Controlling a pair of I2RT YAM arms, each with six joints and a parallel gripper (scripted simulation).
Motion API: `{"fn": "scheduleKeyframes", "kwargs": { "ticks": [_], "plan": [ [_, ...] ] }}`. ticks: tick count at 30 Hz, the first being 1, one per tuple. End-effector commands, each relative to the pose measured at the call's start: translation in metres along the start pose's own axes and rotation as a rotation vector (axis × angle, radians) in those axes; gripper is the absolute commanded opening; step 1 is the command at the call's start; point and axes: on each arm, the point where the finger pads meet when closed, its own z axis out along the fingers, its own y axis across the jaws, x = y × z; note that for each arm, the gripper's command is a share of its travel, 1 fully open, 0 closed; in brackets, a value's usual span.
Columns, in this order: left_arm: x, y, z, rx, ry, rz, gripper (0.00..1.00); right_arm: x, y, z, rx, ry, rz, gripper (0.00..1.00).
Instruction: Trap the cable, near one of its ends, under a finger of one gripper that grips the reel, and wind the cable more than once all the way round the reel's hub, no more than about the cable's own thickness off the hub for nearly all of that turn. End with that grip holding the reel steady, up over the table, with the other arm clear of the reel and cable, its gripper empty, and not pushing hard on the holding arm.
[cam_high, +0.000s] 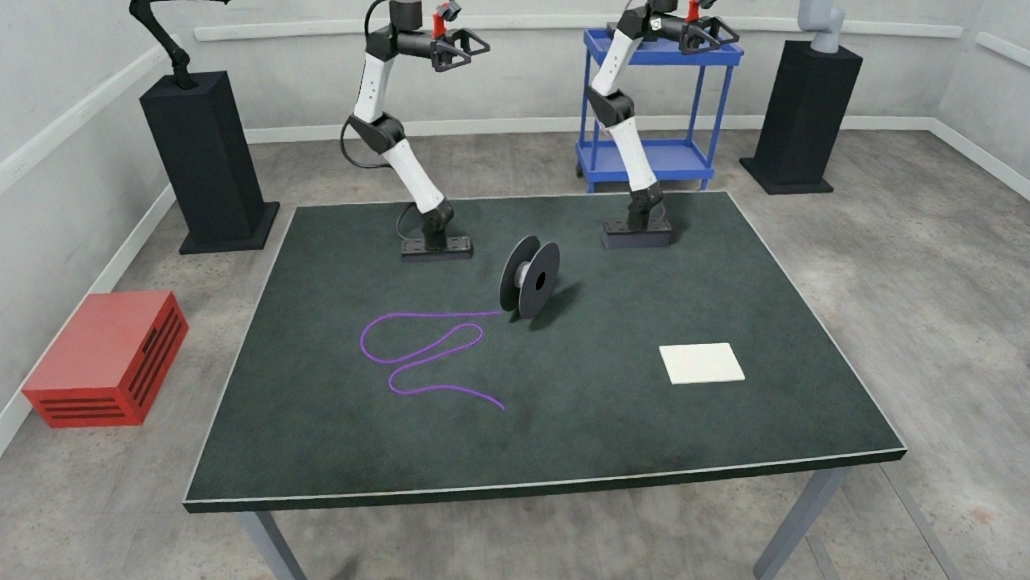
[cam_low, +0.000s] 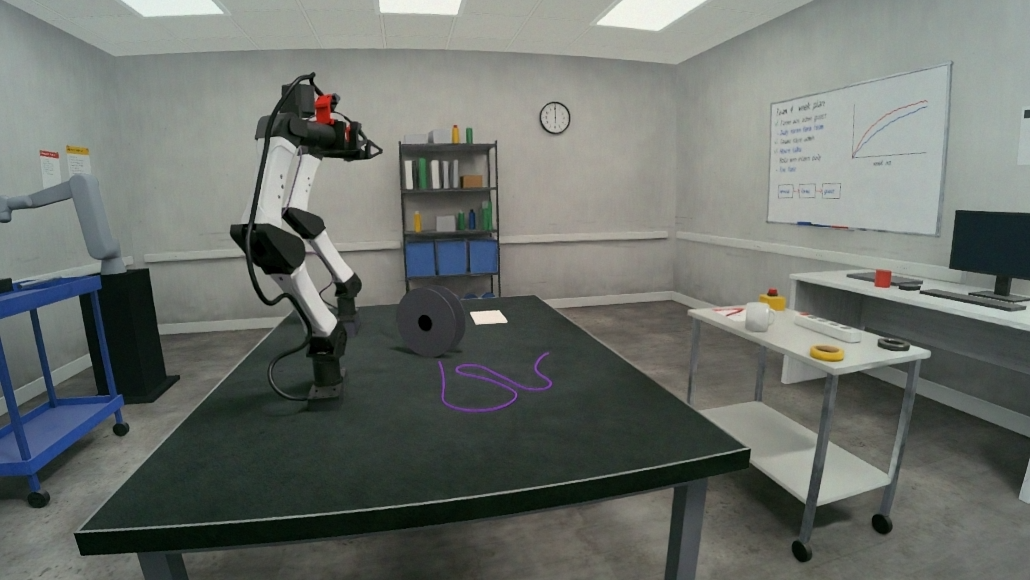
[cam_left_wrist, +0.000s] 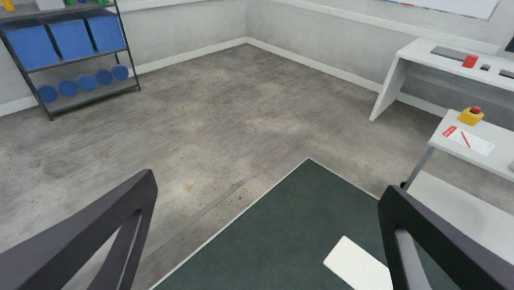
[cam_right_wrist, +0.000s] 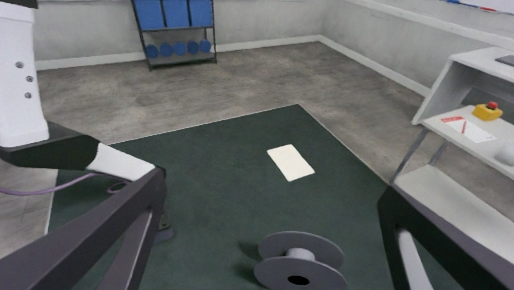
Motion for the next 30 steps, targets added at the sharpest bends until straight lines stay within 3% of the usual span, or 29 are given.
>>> {"fn": "scheduleKeyframes", "kwargs": {
  "ticks": [1, 18, 30],
  "plan": [
    [-0.002, 0.004, -0.006, -0.023, -0.012, -0.009, 1.00, -0.013, 0.001, -0.010, -0.003, -0.056, -0.003, 1.00],
    [-0.002, 0.042, -0.012, -0.278, -0.012, -0.009, 1.00, -0.013, -0.042, -0.017, 0.300, -0.055, -0.006, 1.00],
    [-0.002, 0.083, -0.031, -0.586, -0.012, -0.008, 1.00, -0.013, -0.092, -0.043, 0.688, -0.053, -0.011, 1.00]
  ]
}}
